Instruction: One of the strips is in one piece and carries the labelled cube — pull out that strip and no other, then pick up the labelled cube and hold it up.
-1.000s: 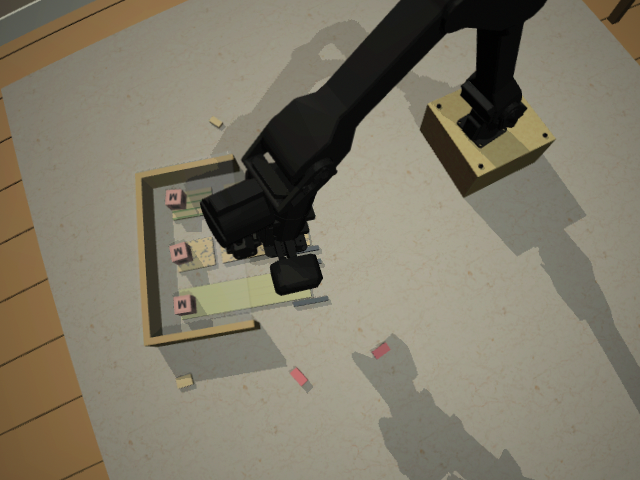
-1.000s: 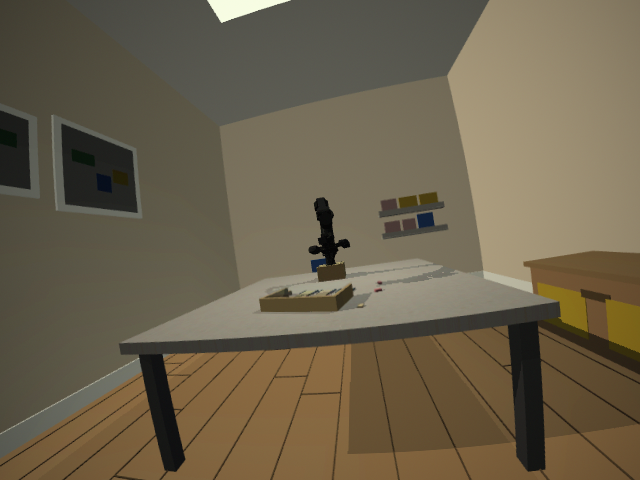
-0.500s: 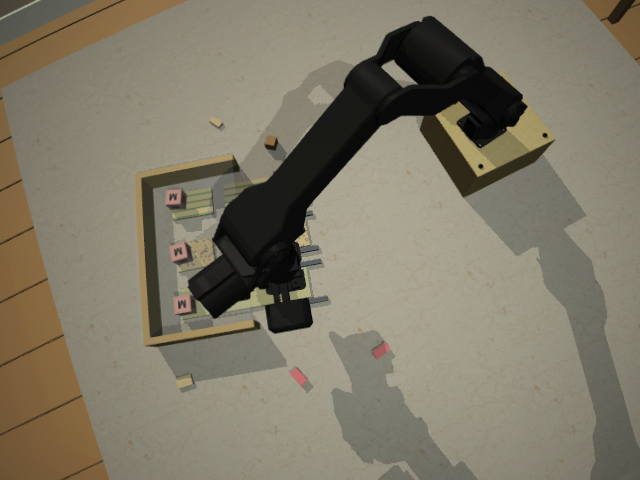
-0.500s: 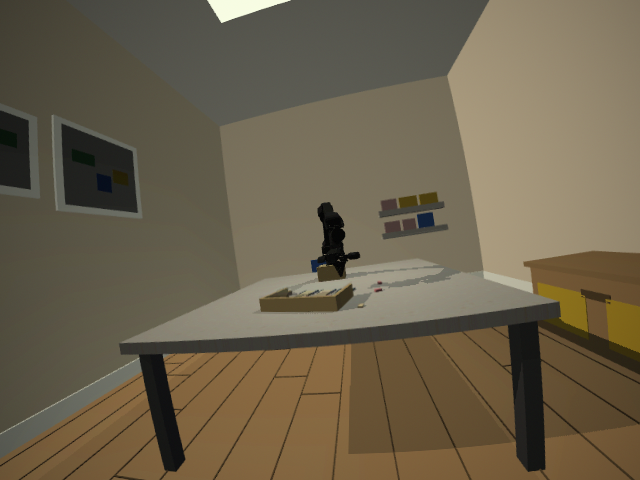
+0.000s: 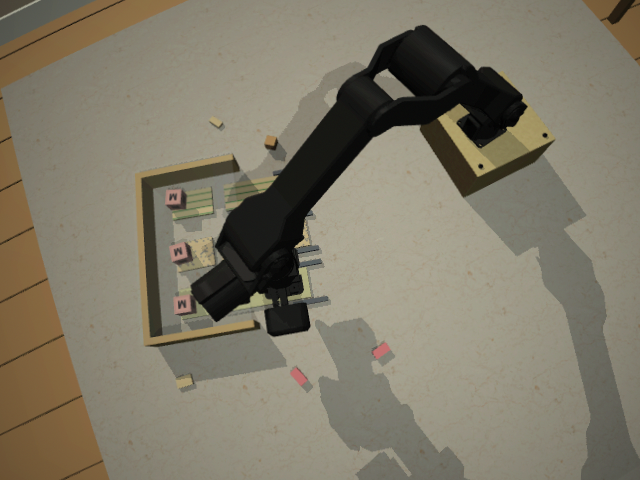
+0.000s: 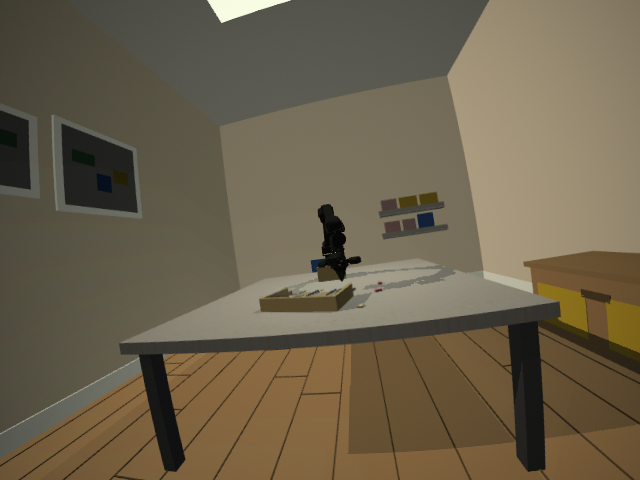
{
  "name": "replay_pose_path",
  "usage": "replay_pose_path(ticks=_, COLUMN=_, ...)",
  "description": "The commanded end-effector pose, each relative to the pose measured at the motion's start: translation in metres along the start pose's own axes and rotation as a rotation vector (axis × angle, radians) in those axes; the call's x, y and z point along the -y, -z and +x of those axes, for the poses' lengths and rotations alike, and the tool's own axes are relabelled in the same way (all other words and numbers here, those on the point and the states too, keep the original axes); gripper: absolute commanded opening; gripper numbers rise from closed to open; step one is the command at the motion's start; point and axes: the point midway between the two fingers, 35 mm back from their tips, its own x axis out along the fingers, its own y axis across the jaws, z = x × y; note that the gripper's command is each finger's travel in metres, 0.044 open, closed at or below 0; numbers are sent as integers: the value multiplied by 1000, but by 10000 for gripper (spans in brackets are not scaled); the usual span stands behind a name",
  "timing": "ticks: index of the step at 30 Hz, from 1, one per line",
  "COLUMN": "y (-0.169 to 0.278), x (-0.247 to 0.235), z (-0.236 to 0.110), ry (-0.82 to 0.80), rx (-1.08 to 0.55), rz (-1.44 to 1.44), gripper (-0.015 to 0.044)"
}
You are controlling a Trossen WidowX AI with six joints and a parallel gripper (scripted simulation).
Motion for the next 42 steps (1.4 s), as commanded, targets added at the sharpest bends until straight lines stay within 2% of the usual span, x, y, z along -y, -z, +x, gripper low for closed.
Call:
replay_pose_path(ticks=1, y=3, x=1, z=10, ry=4, rx=-14, rz=6, gripper=0)
replay_pose_path(ticks=23, y=7, x=2, z=45, ry=4, rx=-14, rz=6, gripper=0)
replay_pose_path(ticks=42, y=7, x=2, z=47, ry=4, rx=-14, rz=6, gripper=0)
